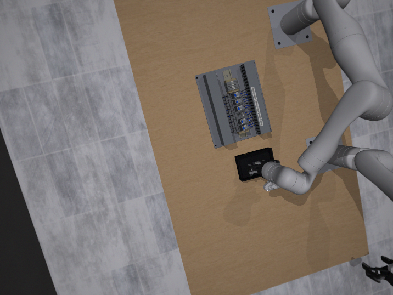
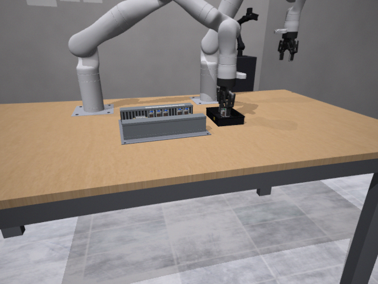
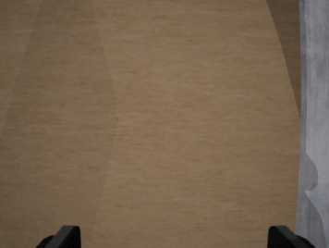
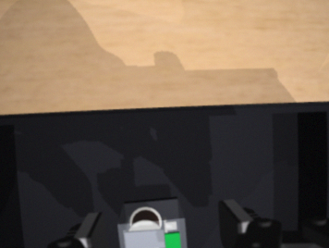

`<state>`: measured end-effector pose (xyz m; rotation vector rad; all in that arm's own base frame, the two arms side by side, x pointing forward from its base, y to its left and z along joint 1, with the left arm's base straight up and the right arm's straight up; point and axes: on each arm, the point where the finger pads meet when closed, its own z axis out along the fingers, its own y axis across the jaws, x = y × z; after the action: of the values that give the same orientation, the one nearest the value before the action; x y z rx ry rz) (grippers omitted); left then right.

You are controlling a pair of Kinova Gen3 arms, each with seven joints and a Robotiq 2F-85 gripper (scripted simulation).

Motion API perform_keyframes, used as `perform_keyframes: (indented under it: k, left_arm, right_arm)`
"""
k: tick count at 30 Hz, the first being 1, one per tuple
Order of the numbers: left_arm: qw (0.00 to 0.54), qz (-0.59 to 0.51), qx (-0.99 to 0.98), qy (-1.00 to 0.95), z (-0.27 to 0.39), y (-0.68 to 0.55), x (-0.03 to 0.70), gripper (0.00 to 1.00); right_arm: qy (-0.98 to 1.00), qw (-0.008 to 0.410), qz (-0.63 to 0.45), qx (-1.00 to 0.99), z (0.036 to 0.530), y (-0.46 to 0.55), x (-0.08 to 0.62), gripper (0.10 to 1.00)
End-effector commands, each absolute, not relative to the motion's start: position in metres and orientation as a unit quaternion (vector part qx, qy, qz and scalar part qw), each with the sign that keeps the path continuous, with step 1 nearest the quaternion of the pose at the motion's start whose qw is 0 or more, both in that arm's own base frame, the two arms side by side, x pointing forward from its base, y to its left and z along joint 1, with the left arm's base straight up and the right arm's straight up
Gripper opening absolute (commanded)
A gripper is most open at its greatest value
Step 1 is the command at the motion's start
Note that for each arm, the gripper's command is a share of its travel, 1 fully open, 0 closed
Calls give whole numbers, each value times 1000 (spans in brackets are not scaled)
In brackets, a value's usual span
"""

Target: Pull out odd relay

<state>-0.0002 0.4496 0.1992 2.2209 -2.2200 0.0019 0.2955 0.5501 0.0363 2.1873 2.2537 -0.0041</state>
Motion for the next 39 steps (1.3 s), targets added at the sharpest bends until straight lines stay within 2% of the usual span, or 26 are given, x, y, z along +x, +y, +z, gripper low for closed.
perform_keyframes:
  k: [1,39]
  left_arm:
    - [0,0,707,-707,200,450,0,1000]
    - [0,0,707,-707,200,450,0,1000]
  right_arm:
    - [718,0,0,696,38,551,296,651]
    - [718,0,0,696,42,551,296,651]
